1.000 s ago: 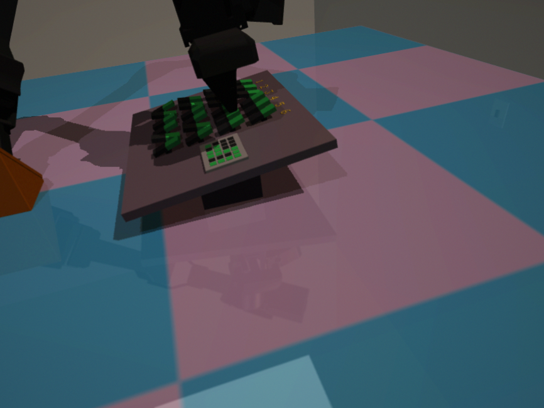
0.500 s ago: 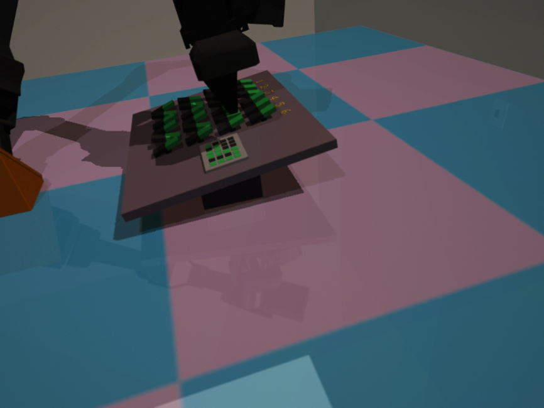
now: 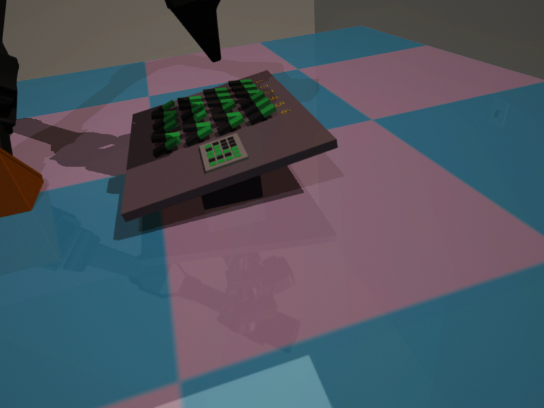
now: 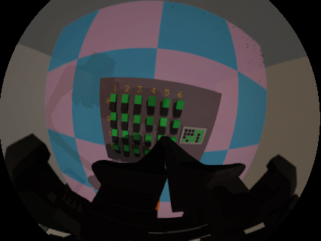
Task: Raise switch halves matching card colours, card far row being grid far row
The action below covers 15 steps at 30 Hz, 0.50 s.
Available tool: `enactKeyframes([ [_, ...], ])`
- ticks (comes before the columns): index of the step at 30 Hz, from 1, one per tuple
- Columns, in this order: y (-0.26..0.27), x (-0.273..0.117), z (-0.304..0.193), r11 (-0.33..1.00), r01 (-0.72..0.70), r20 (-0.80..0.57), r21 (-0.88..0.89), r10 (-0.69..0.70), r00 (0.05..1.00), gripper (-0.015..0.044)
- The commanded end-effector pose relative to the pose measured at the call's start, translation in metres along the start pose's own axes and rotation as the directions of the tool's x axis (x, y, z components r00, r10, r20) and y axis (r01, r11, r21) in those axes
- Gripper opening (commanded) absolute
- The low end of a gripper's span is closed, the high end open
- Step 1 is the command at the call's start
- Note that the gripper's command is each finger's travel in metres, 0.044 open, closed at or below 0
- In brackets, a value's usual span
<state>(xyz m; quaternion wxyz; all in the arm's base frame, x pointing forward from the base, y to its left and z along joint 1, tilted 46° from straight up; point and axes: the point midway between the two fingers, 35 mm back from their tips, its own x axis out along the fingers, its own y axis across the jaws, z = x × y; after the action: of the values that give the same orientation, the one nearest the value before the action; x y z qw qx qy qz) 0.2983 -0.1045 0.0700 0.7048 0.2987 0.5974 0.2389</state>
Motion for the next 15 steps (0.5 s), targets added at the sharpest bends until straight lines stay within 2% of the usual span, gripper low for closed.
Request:
enactKeyframes([
  [1, 0.025, -0.002, -0.015, 1.0, -0.006, -0.015, -0.001, 0.006, 1.0, 0.0],
  [7, 0.078, 0.0, -0.056, 1.0, -0.009, -0.017, 0.002, 0.009, 1.0, 0.0],
  [12, 0.079, 0.002, -0.058, 1.0, -0.008, -0.016, 0.002, 0.008, 1.0, 0.0],
  [15, 0.079, 0.027, -0.058, 1.0, -0.008, 0.004, 0.002, 0.008, 1.0, 0.0],
])
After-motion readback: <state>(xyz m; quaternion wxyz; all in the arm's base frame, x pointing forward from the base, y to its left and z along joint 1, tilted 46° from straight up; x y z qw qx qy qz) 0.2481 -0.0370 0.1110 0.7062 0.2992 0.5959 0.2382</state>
